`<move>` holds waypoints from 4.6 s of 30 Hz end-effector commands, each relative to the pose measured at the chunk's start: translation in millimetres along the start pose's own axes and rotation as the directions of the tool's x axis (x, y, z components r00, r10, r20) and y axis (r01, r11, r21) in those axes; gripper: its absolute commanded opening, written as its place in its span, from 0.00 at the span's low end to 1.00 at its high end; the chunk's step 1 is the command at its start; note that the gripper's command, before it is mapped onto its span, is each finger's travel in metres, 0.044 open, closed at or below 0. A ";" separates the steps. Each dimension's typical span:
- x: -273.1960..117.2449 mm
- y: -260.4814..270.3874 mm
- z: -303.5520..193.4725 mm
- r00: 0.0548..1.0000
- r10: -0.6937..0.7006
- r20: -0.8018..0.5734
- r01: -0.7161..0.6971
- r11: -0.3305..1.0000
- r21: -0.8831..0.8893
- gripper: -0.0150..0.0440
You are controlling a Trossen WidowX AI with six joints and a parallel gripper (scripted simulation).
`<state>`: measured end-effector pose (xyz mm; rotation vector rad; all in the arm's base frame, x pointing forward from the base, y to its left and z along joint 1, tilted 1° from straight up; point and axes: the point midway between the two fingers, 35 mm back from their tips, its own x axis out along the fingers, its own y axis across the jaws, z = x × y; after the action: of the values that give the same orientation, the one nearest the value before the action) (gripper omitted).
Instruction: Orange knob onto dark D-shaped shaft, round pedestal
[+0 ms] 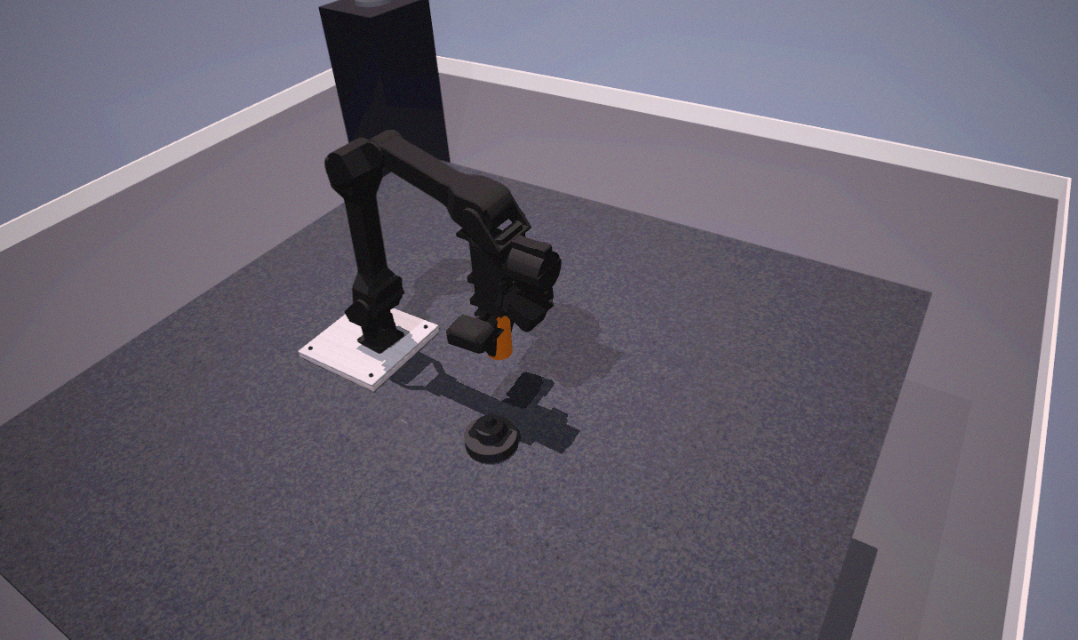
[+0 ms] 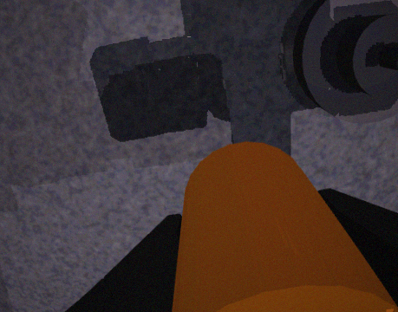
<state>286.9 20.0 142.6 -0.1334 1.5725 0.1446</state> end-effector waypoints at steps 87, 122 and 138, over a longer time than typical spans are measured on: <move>45.3 -91.6 26.9 1.000 -0.014 0.016 0.017 0.979 -0.204 0.25; 45.6 -93.9 31.5 1.000 -0.014 0.016 0.020 0.897 -0.441 0.25; 48.4 -94.0 31.8 1.000 -0.014 0.016 0.020 0.897 -0.441 0.25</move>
<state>333.0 -65.7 90.4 -0.4926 1.5102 0.4925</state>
